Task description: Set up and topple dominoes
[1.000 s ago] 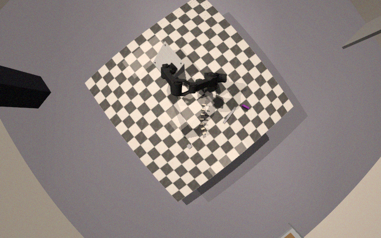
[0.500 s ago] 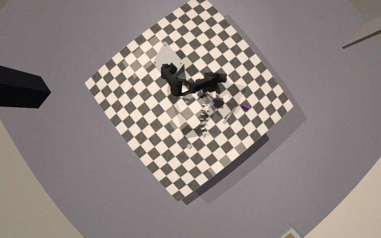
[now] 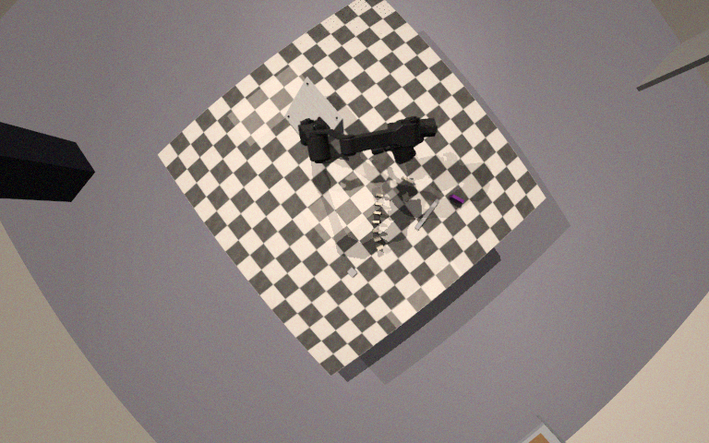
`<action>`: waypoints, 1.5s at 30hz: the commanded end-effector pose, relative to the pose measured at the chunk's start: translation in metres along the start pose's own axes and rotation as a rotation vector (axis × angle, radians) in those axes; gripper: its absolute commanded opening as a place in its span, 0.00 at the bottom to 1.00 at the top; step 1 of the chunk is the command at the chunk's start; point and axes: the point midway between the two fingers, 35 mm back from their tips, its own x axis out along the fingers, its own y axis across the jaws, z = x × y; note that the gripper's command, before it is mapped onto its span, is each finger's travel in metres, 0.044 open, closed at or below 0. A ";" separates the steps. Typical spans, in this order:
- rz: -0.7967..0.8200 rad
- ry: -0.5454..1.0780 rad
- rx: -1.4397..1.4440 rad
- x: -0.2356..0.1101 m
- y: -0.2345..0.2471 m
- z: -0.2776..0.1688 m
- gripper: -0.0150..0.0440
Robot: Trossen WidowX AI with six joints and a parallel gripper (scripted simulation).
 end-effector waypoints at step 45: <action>0.230 -0.037 -1.639 -0.002 0.097 -0.058 0.44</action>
